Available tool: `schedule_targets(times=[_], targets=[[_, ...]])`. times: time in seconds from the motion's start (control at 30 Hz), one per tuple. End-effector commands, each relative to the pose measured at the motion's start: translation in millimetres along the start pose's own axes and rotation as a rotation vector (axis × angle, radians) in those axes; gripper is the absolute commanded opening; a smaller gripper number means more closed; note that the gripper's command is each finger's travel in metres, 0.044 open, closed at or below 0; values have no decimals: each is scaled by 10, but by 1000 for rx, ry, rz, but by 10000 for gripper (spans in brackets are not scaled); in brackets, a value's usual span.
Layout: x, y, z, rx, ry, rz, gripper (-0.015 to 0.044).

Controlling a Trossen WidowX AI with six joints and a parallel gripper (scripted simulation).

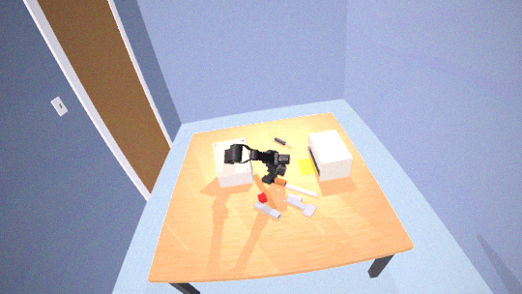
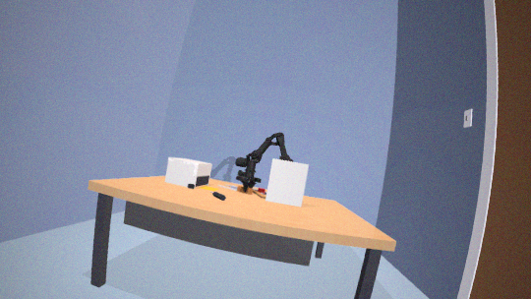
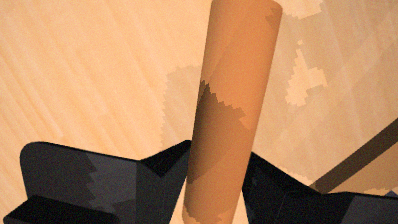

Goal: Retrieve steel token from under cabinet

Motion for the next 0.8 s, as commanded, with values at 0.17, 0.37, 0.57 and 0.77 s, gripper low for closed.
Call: schedule_targets(times=[0.17, 0.37, 0.57, 0.77], targets=[[-25, 8, -109, 0, -4, -4, 0], [-40, 8, -177, 0, -4, -4, 0], [-54, 8, -244, 1, -4, -4, 0], [-69, 8, -315, 1, -4, -5, 0]])
Point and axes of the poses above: the point midway between the two fingers, 35 mm back from their tips, its own y axis back along the fingers, its own z axis across the jaws, x = y × z, the point moved 8 cm from there along y, back along the fingers, and after that the axes turned 9 degrees about y, right-handed, at the moved point
